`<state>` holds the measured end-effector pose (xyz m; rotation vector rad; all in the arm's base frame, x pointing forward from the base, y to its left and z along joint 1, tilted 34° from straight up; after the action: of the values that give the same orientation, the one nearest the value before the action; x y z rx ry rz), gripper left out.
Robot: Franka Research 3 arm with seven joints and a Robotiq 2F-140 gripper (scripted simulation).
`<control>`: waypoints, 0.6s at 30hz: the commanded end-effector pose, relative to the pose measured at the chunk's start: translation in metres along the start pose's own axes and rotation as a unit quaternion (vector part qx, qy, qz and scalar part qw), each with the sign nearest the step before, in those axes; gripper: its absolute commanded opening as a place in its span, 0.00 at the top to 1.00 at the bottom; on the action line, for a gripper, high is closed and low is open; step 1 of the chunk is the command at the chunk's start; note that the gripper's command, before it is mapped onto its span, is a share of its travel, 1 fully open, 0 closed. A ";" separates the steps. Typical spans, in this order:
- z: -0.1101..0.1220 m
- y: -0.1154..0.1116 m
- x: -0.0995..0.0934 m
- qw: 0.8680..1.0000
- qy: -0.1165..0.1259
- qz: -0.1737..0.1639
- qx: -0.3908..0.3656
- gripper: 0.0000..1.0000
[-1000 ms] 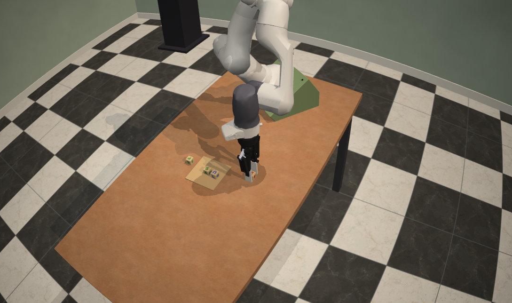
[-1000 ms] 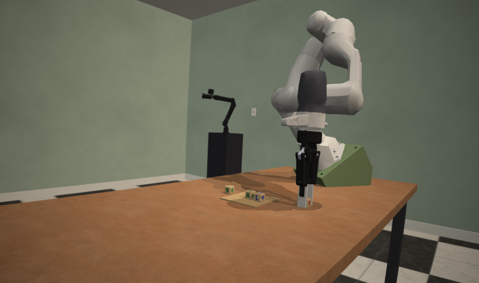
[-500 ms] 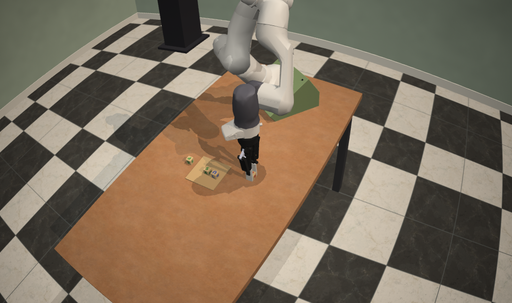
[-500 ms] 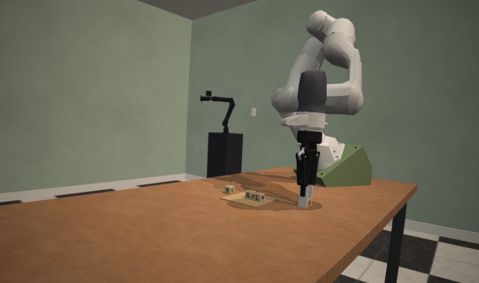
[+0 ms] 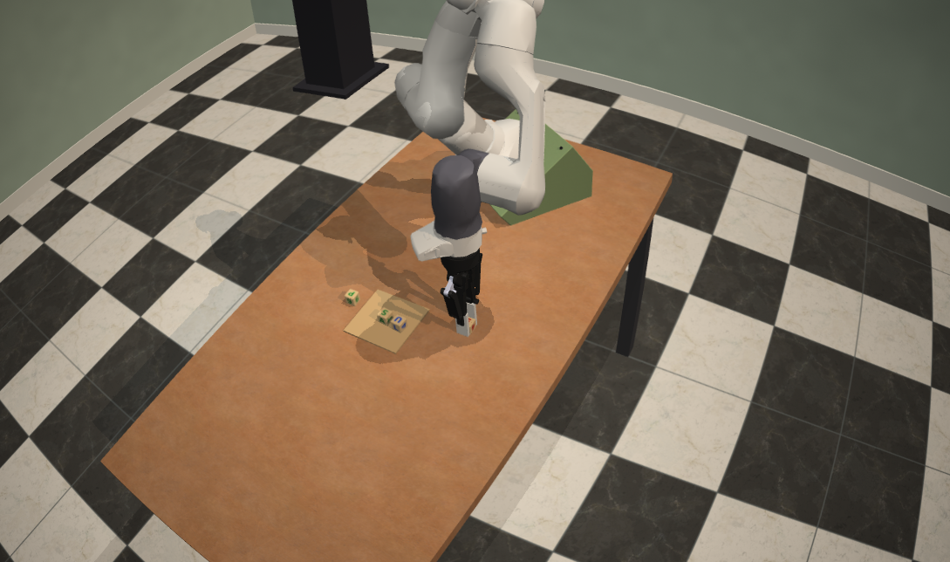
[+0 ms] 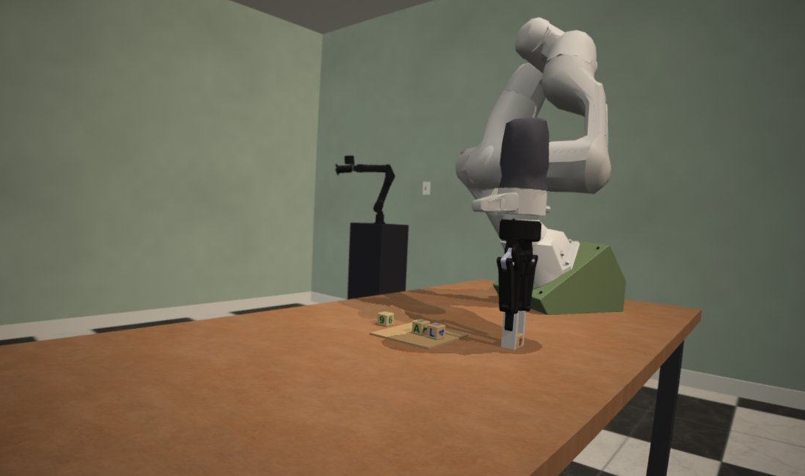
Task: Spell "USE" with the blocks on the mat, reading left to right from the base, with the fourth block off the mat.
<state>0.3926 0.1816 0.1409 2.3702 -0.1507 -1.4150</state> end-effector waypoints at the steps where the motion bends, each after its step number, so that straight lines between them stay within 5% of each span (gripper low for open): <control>1: -0.001 -0.001 0.000 1.000 0.001 -0.001 -0.002 0.87; 18: -0.001 -0.001 -0.008 1.000 0.001 -0.001 -0.002 0.87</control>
<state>0.3919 0.1836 0.1440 2.3716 -0.1448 -1.4111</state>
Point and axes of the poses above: the point where the finger pads meet when closed, its own x axis out along the fingers, its own z axis across the jaws, y = z × x, the point moved 3 cm from there along -x, back along the fingers, and after that the axes turned 6 degrees about -x, right-handed, at the moved point
